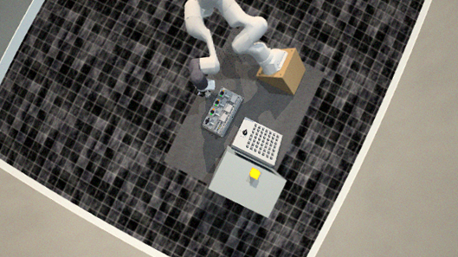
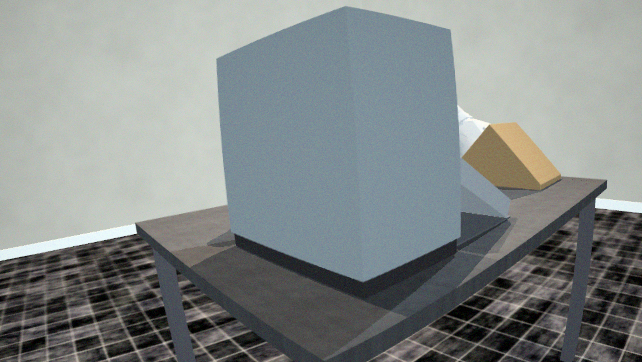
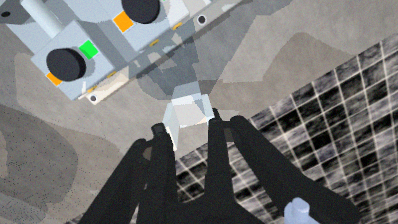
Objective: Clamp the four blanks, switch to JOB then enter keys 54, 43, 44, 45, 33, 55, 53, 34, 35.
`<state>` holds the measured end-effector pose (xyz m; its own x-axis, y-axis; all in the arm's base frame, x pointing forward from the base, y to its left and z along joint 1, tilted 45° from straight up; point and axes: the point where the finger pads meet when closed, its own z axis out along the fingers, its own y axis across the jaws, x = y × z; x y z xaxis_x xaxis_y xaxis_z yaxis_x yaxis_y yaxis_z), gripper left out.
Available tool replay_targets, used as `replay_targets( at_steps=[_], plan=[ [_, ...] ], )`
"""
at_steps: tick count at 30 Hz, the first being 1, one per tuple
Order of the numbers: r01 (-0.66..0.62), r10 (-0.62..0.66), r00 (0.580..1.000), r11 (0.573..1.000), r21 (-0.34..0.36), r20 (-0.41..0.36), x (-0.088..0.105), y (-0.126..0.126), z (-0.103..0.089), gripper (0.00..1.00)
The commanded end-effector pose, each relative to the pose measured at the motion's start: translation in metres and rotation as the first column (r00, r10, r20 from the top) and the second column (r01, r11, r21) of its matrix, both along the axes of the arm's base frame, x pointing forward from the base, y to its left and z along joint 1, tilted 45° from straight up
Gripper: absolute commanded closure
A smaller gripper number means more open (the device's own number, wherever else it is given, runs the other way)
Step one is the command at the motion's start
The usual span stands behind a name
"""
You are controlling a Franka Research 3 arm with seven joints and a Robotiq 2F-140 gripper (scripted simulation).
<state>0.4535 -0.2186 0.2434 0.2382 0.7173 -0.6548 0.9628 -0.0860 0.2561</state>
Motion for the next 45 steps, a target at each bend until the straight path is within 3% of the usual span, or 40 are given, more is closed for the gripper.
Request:
replay_targets(
  at_steps=[1, 45],
  plan=[
    [0.000, 0.000, 1.000, 1.000, 0.001, 0.004, 0.0008, 0.0008, -0.0007, 1.00],
    [0.000, 0.000, 1.000, 1.000, 0.001, 0.004, 0.0002, 0.0038, 0.0024, 1.00]
  ],
)
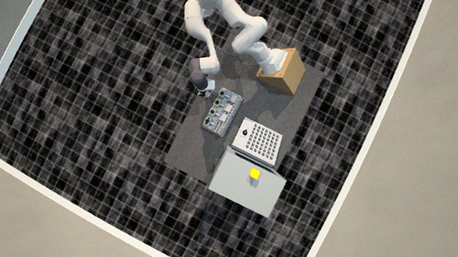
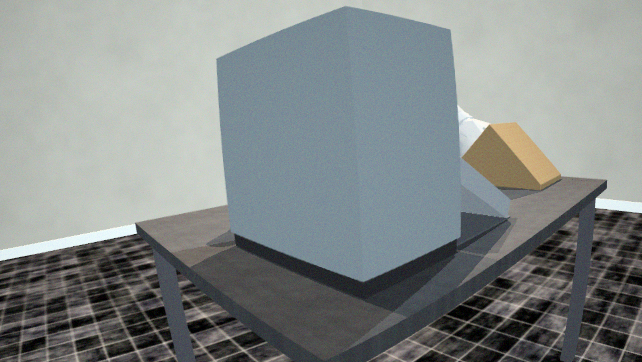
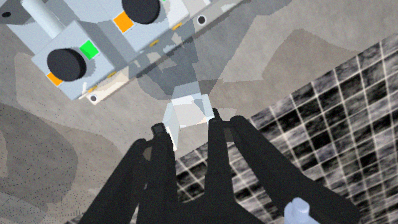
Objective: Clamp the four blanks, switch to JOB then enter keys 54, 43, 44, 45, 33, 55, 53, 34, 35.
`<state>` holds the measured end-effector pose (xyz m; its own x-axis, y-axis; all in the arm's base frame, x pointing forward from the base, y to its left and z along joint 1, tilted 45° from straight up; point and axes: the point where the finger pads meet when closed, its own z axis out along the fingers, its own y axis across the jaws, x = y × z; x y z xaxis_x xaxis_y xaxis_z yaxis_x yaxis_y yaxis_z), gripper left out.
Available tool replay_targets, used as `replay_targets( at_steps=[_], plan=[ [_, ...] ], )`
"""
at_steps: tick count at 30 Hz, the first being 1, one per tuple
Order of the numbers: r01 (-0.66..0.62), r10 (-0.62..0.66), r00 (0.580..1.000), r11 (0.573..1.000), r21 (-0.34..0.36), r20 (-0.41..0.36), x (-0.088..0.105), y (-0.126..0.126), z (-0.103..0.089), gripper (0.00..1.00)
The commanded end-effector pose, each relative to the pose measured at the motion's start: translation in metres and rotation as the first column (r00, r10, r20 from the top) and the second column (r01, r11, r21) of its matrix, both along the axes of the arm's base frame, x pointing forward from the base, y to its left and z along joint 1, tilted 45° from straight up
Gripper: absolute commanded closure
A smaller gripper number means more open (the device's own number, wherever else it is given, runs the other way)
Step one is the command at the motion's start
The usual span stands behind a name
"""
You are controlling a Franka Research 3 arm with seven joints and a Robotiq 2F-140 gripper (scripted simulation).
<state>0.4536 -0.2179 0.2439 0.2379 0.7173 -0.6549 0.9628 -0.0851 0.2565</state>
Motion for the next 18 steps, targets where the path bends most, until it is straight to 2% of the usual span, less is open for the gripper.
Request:
replay_targets(
  at_steps=[1, 9, 11, 18],
  plan=[
    [0.001, -0.001, 1.000, 1.000, 0.001, 0.004, 0.000, 0.004, 0.003, 1.00],
    [0.001, -0.001, 1.000, 1.000, 0.001, 0.004, -0.004, 0.026, 0.026, 1.00],
    [0.001, -0.001, 1.000, 1.000, 0.001, 0.004, -0.004, 0.026, 0.026, 1.00],
    [0.001, -0.001, 1.000, 1.000, 0.001, 0.004, -0.010, 0.058, 0.058, 1.00]
  ],
)
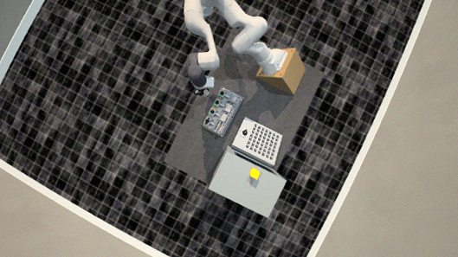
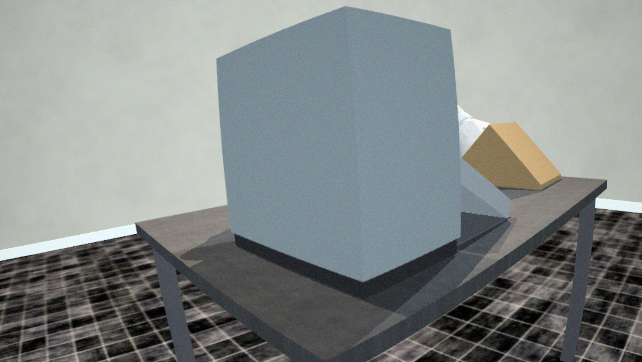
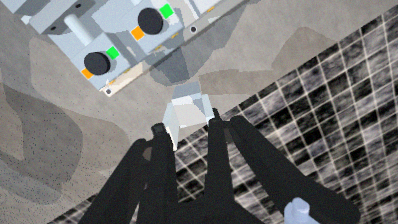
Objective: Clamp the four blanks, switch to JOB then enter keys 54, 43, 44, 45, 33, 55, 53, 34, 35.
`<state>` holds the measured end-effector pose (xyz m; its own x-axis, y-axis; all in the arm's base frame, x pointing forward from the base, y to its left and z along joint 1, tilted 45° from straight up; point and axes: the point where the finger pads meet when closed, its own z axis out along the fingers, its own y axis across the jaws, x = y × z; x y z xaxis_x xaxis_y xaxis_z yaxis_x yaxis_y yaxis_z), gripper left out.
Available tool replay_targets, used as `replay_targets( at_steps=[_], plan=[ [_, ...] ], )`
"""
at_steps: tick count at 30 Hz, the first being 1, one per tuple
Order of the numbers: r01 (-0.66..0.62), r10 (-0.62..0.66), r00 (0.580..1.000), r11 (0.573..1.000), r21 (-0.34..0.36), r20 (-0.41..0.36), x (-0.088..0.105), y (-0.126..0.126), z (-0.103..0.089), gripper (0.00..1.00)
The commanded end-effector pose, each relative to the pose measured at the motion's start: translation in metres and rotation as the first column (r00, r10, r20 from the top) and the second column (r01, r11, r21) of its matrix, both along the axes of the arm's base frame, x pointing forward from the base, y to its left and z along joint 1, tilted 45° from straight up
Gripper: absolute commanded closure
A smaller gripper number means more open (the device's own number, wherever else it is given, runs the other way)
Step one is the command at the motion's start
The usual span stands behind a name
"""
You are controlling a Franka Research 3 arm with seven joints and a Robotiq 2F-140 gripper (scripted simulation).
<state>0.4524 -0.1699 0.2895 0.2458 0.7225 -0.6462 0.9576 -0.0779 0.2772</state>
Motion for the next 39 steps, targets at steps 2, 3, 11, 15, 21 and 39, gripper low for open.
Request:
replay_targets(
  at_steps=[2, 3, 11, 15, 21, 39],
  plan=[
    [0.009, -0.009, 1.000, 1.000, -0.004, -0.018, -0.011, 0.019, 0.023, 1.00],
    [0.009, -0.009, 1.000, 1.000, -0.004, -0.018, -0.012, 0.024, 0.027, 1.00],
    [0.009, -0.009, 1.000, 1.000, -0.004, -0.018, -0.016, 0.049, 0.053, 1.00],
    [0.009, -0.009, 1.000, 1.000, -0.004, -0.018, -0.019, 0.060, 0.065, 1.00],
    [0.009, -0.009, 1.000, 1.000, -0.004, -0.018, -0.020, 0.067, 0.071, 1.00],
    [0.149, -0.151, 0.982, 0.989, 0.025, 0.117, 0.012, 0.091, 0.065, 1.00]
  ],
)
